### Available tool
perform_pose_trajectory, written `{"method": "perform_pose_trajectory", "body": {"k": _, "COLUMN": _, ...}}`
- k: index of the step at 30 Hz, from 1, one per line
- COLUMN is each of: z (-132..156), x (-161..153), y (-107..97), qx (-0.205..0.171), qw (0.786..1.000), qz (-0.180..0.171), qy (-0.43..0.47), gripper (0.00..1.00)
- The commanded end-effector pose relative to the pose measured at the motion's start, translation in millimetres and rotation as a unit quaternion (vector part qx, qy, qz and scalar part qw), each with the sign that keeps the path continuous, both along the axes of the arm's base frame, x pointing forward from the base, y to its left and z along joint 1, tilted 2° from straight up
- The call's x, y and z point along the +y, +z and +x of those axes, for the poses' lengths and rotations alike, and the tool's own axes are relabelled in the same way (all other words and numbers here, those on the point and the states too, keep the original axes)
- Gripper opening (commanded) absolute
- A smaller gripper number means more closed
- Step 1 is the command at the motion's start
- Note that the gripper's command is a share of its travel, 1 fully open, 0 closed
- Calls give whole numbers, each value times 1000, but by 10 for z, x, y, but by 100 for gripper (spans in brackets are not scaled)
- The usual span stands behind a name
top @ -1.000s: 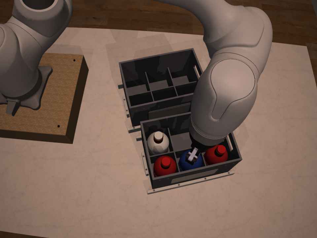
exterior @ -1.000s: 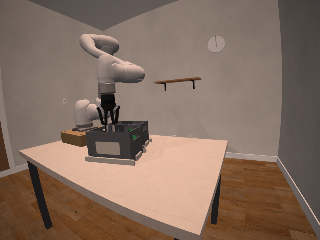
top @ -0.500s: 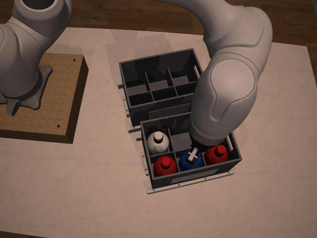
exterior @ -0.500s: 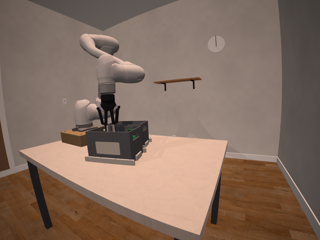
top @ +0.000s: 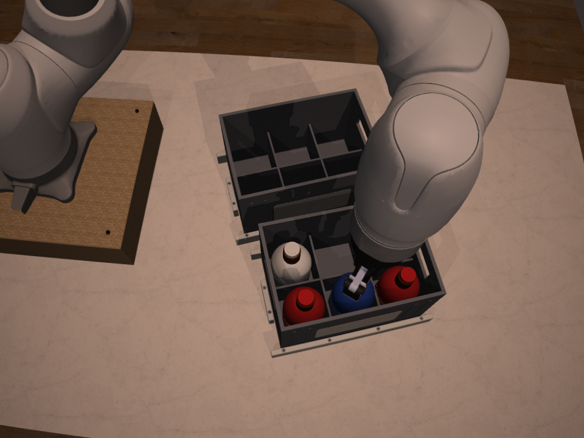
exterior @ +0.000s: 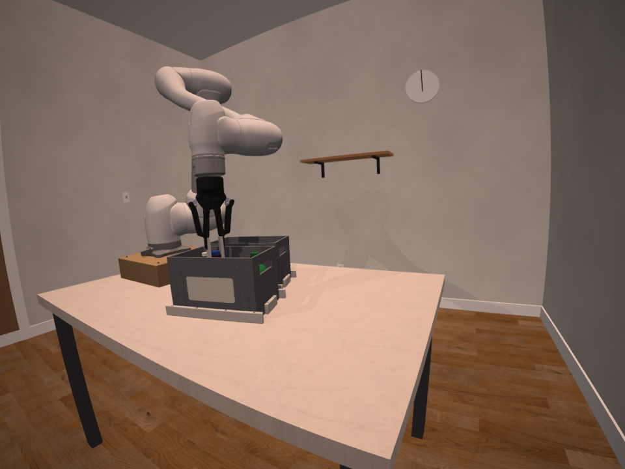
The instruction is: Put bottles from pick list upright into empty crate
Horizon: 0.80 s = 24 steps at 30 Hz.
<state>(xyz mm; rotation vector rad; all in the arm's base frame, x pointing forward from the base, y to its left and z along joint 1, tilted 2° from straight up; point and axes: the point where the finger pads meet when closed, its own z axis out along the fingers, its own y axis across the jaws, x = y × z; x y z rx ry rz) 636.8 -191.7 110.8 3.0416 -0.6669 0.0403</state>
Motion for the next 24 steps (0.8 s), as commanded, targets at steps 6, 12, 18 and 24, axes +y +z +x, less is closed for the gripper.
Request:
{"method": "perform_pose_trajectory", "body": {"k": 6, "z": -2, "x": 3, "y": 94, "qx": 0, "qw": 1000, "qz": 0, "qy": 0, "gripper": 0}}
{"method": "perform_pose_trajectory", "body": {"k": 12, "z": -4, "x": 7, "y": 194, "qx": 0, "qw": 1000, "qz": 0, "qy": 0, "gripper": 0}}
{"method": "perform_pose_trajectory", "body": {"k": 18, "z": -6, "x": 10, "y": 294, "qx": 0, "qw": 1000, "qz": 0, "qy": 0, "gripper": 0}}
{"method": "perform_pose_trajectory", "body": {"k": 24, "z": -7, "x": 12, "y": 360, "qx": 0, "qw": 1000, "qz": 0, "qy": 0, "gripper": 0}}
